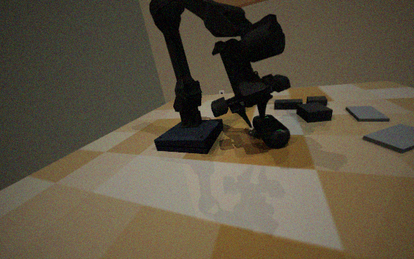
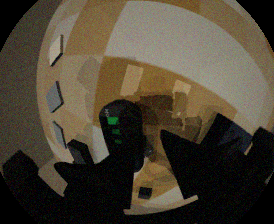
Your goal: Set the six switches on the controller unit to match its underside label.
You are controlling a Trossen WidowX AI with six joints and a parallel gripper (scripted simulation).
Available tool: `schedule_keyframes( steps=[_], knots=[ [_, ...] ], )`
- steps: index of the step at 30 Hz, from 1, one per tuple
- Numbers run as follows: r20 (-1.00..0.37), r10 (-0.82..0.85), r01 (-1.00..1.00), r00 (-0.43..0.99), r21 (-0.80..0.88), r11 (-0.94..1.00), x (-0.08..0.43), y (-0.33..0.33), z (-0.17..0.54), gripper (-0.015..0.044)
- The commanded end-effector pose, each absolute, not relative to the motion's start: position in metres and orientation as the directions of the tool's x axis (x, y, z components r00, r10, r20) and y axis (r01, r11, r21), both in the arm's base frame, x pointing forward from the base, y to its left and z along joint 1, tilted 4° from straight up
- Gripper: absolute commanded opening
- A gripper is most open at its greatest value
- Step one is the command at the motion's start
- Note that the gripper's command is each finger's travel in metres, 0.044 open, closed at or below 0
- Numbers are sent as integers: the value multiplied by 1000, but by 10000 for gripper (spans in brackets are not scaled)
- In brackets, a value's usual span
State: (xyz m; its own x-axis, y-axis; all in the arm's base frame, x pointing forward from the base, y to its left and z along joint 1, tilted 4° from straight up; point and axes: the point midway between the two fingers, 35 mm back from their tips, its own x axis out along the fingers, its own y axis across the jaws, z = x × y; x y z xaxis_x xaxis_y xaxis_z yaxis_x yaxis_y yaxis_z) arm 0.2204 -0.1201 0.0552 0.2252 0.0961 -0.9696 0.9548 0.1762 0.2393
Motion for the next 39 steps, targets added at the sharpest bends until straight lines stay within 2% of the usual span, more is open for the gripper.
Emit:
schedule_keyframes(
  steps=[1,3,39],
  knots=[
    [-957,100,940,271,286,185,217,-125,46,46],
    [-957,100,940,271,286,185,217,-125,46,0],
    [-957,100,940,271,285,185,217,-124,4,0]
  ],
)
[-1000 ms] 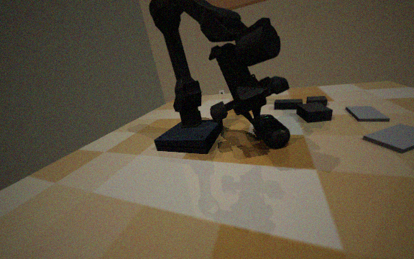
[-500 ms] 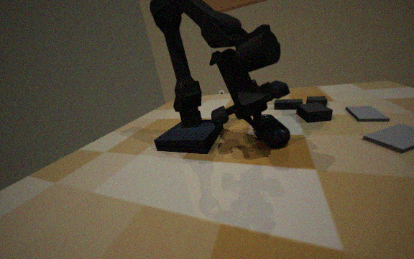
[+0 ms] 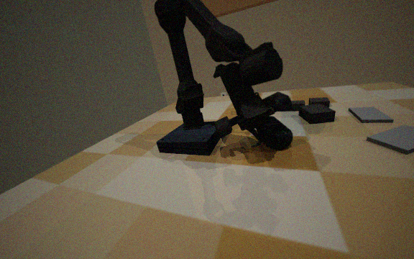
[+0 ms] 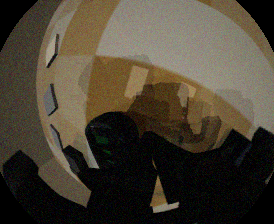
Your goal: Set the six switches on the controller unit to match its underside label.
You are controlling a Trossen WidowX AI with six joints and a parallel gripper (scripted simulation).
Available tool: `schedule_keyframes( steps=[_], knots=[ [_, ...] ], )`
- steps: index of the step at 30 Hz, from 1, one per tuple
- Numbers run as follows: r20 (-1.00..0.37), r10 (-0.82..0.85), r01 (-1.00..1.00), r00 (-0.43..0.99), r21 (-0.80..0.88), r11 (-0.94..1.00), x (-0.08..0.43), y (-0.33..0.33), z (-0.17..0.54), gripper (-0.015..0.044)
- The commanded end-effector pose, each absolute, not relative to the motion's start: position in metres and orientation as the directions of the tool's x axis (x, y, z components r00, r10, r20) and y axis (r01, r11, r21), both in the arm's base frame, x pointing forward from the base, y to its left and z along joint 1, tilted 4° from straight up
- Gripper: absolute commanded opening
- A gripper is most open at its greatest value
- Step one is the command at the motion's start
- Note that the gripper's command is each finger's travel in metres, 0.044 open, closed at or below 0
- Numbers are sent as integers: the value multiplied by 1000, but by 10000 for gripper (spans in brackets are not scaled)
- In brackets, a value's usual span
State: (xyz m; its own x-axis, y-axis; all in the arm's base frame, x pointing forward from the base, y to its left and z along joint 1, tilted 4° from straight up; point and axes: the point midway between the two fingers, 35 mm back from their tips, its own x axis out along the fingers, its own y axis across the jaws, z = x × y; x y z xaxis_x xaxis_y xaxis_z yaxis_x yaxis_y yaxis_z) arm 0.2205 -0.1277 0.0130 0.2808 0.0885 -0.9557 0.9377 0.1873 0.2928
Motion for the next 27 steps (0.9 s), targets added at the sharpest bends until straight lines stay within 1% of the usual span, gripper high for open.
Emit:
schedule_keyframes(
  steps=[1,8,27],
  knots=[
    [-957,100,940,271,285,185,217,-124,3,0],
    [-958,101,940,270,285,185,216,-123,-7,0],
    [-957,101,940,271,285,185,222,-122,-7,0]
  ],
)
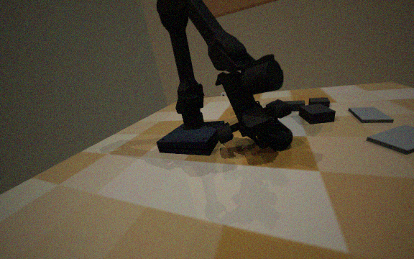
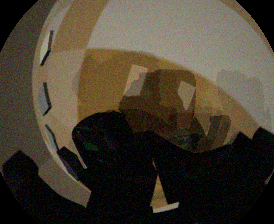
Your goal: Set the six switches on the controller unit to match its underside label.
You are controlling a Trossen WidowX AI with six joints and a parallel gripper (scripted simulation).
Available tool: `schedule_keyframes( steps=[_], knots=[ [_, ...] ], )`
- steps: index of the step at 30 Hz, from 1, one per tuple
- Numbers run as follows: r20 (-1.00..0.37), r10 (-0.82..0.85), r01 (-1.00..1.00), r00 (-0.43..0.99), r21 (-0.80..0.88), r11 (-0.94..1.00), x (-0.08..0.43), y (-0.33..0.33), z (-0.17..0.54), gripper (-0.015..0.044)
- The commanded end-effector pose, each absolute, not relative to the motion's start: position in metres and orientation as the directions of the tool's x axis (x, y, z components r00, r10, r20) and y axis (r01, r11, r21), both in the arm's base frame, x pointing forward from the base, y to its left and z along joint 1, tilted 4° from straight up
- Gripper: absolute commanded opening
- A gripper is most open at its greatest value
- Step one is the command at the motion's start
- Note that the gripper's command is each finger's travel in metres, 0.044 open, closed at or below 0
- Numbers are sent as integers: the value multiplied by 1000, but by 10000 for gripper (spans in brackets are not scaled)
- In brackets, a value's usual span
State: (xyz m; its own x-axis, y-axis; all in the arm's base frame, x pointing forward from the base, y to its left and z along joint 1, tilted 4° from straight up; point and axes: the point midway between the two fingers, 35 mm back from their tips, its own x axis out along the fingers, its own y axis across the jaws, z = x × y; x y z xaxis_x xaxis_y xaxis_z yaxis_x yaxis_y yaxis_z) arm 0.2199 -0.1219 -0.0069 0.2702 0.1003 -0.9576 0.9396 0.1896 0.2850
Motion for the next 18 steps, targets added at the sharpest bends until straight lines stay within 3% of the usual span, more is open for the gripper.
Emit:
schedule_keyframes(
  steps=[1,18],
  knots=[
    [-957,101,940,271,285,185,222,-122,-7,0],
    [-957,101,940,271,286,185,228,-120,-7,0]
  ],
)
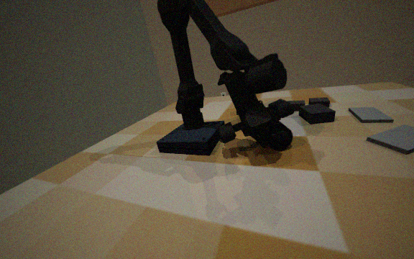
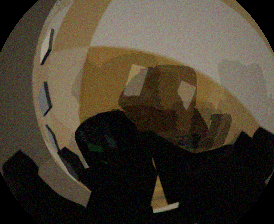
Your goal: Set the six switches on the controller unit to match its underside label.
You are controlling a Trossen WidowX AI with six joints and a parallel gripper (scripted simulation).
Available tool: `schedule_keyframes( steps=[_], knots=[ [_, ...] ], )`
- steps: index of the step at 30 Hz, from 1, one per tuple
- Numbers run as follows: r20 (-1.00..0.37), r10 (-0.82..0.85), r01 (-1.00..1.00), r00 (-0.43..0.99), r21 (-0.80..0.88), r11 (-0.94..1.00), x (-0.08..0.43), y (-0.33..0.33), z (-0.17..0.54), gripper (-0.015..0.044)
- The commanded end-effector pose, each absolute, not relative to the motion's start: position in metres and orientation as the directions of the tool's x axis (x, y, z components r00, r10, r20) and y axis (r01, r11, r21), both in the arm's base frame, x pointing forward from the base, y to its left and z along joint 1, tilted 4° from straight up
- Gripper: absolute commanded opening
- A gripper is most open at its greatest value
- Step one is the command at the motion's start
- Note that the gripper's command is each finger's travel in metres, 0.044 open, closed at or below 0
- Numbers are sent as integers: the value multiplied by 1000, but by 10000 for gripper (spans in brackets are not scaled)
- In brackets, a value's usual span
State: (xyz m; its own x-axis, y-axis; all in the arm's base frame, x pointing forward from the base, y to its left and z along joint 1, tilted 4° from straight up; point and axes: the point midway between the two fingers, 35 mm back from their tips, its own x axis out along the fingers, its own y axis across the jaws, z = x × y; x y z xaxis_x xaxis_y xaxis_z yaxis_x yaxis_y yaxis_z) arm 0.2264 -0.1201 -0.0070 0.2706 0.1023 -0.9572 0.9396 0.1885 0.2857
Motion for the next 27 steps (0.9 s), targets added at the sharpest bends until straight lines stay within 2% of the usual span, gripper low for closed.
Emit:
schedule_keyframes(
  steps=[1,21,27],
  knots=[
    [-957,101,940,271,286,185,229,-120,-7,0],
    [-957,101,940,273,287,185,253,-117,-6,0],
    [-957,99,940,271,285,185,221,-125,40,0]
  ],
)
